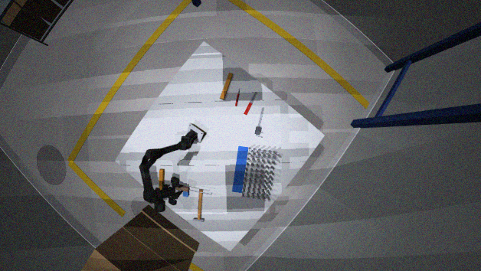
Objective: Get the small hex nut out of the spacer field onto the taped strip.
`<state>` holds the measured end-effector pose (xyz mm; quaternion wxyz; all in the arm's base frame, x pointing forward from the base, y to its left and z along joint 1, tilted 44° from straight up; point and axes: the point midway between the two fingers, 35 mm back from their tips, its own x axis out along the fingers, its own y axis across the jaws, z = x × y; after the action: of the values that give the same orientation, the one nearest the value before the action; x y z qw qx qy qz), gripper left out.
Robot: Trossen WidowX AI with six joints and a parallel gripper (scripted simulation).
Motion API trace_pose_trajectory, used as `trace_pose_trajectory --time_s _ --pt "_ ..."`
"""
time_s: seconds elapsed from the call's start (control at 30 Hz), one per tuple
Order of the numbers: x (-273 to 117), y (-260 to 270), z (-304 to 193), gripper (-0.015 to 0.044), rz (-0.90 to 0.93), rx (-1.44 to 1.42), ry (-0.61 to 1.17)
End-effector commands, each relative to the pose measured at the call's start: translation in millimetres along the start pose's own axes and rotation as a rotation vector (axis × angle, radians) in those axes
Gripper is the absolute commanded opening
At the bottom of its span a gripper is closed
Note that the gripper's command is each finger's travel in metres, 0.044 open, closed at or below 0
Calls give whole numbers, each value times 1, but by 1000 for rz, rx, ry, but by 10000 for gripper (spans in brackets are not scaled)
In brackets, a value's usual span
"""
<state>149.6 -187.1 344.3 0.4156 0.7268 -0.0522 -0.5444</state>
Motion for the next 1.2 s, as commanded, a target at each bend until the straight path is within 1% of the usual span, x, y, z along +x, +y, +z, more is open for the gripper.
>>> trace_pose_trajectory --time_s 0.0,0.6,1.17 --pt "11 -4 -11 0 -27 5 -5" --pt "40 -25 -60 0 -81 -22 -44" --pt "56 -53 -112 0 -58 -53 -90"
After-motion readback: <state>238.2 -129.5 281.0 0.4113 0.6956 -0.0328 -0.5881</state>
